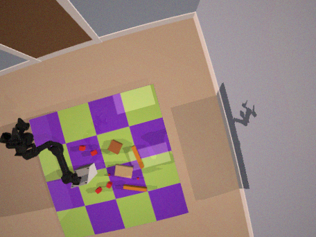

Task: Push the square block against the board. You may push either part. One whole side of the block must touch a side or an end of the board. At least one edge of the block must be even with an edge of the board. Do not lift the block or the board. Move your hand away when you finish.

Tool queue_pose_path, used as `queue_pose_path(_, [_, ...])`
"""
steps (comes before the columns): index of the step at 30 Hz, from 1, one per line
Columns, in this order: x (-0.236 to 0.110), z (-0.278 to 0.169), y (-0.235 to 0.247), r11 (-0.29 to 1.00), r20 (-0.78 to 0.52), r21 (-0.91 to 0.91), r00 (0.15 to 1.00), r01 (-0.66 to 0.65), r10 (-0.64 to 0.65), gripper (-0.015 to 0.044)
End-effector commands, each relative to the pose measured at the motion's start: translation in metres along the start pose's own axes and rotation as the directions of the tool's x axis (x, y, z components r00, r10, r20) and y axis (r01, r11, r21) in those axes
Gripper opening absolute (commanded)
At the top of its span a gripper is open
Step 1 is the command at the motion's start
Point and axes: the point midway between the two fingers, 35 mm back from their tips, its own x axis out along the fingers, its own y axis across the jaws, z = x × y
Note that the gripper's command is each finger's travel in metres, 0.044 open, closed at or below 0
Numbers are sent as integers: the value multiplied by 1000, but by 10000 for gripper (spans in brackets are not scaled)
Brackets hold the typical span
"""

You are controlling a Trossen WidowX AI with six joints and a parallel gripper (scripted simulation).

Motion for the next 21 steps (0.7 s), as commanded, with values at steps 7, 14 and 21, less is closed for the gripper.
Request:
queue_pose_path(7, [-7,1,-35,994,26,96,998,52,-54,216])
queue_pose_path(14, [-10,-5,-84,976,17,182,992,121,-126,32])
queue_pose_path(21, [-11,-18,-118,955,-1,253,987,157,-162,0])
